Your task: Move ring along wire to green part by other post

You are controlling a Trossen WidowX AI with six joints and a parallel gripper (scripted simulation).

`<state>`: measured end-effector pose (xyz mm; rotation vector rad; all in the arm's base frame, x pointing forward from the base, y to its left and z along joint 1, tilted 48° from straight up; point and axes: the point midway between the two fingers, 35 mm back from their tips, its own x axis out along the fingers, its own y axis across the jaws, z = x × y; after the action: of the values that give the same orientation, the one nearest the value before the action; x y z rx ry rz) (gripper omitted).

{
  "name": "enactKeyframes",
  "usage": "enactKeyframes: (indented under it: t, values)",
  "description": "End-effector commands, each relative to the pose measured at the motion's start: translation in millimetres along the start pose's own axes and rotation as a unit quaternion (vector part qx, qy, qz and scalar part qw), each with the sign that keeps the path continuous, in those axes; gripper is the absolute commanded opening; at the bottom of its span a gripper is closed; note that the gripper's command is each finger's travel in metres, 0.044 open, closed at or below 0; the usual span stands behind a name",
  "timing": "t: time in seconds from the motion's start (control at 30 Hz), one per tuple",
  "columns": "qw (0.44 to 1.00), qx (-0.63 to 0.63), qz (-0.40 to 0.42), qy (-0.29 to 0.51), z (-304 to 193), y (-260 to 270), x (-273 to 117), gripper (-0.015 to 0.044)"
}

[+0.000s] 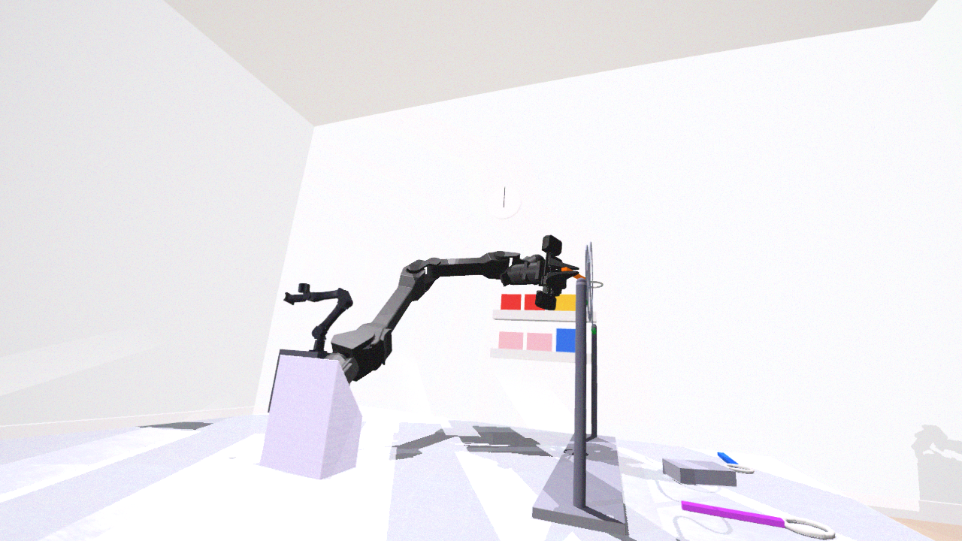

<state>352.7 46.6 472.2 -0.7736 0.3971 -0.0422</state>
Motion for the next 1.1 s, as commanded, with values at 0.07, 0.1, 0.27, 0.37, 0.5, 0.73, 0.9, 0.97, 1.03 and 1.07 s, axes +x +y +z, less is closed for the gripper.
enactKeyframes:
  t: [0.07,0.1,0.27,0.37,0.5,0.73,0.9,0.97,1.03,1.07]
  values:
    - [0.999,0.03,0.011,-0.004,0.5,-1.2,-1.0,-0.015]
    - [0.999,0.034,0.013,-0.004,0.5,-0.9,-1.0,-0.015]
    - [0.998,0.054,0.024,-0.006,0.6,0.6,-0.8,-0.015]
    - [0.997,0.067,0.031,-0.007,0.7,1.6,-0.7,-0.015]
    - [0.996,0.084,0.04,-0.009,0.8,2.8,-0.6,-0.015]
    - [0.992,0.114,0.057,-0.012,1.2,5.1,-0.4,-0.015]
    - [0.988,0.139,0.071,-0.014,1.6,6.9,-0.3,-0.015]
    - [0.986,0.15,0.077,-0.015,1.8,7.7,-0.3,-0.015]
    - [0.983,0.161,0.082,-0.016,2.0,8.5,-0.3,-0.015]
    - [0.982,0.167,0.085,-0.017,2.1,8.9,-0.3,-0.015]
